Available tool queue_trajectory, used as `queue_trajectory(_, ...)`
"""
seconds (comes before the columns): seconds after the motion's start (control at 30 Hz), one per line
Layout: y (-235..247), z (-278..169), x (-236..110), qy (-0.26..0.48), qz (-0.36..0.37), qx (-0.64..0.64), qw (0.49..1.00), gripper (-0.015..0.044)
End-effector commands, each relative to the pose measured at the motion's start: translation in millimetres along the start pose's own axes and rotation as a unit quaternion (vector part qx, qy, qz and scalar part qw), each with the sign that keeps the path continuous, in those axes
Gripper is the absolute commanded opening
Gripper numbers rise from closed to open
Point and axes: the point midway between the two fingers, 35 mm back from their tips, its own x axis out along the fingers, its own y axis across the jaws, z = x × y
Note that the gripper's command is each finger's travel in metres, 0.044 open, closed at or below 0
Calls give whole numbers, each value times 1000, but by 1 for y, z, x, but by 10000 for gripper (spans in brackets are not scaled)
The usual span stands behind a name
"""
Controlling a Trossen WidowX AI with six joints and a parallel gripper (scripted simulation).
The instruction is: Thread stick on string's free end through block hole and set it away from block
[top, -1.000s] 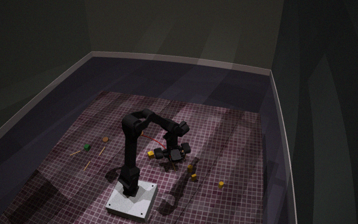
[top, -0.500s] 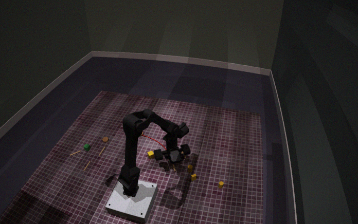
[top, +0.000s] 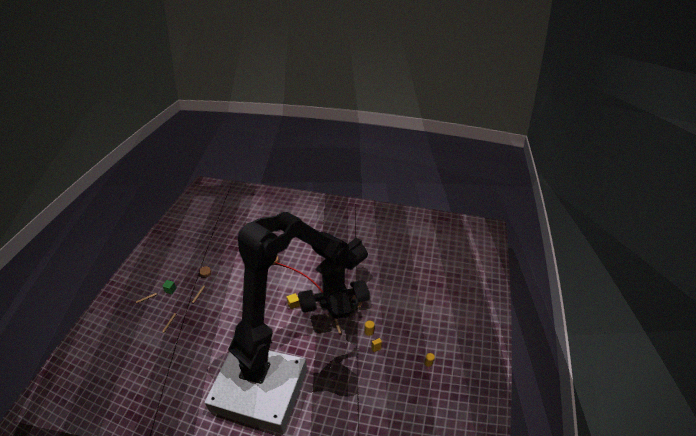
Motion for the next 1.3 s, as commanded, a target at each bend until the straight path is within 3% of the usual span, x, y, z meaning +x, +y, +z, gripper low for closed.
queue_trajectory(0.0,3,-2,-8,4,6,0,1000,0)
queue_trajectory(1.27,2,-2,-57,4,6,0,1000,0)
